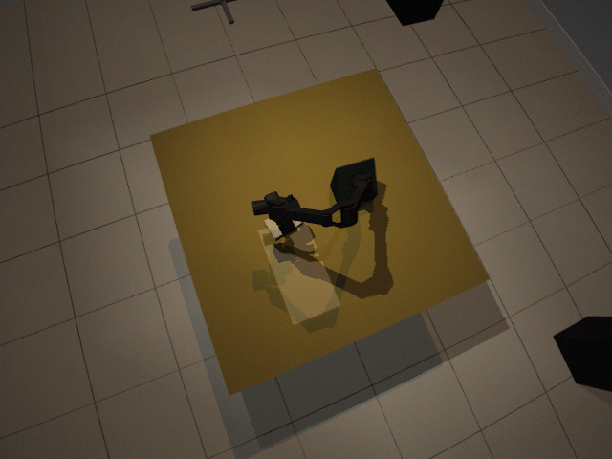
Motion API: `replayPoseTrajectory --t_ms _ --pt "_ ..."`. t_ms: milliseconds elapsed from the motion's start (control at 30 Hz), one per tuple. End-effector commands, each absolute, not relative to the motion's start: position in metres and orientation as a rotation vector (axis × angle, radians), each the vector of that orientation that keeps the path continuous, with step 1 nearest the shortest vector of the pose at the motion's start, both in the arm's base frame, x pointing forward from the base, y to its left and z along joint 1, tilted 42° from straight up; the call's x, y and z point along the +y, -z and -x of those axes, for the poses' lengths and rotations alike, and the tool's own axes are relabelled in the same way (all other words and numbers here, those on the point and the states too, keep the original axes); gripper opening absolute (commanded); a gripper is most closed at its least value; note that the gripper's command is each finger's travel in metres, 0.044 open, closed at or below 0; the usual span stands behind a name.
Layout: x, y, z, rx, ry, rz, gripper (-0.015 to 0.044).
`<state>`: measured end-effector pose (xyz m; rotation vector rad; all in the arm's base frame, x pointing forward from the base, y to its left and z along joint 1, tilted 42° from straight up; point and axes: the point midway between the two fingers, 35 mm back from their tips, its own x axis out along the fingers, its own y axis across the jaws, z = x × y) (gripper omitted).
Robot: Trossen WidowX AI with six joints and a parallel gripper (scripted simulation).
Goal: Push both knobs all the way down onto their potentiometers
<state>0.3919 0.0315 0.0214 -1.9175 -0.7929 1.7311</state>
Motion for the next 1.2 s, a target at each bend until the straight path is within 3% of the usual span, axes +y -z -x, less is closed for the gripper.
replayPoseTrajectory --t_ms 0,200,433,633,1167 --pt "0.033 -0.021 -0.392 -0.794 -1.733 1.916 0.0105" --pt "0.03 -0.022 -0.384 -0.793 -1.734 1.916 0.0263" --pt "0.01 -0.026 -0.303 -0.787 -1.741 1.917 0.044" --pt "0.009 -0.023 -0.235 -0.79 -1.741 1.912 0.044" --pt "0.009 -0.023 -0.233 -0.79 -1.741 1.912 0.044"
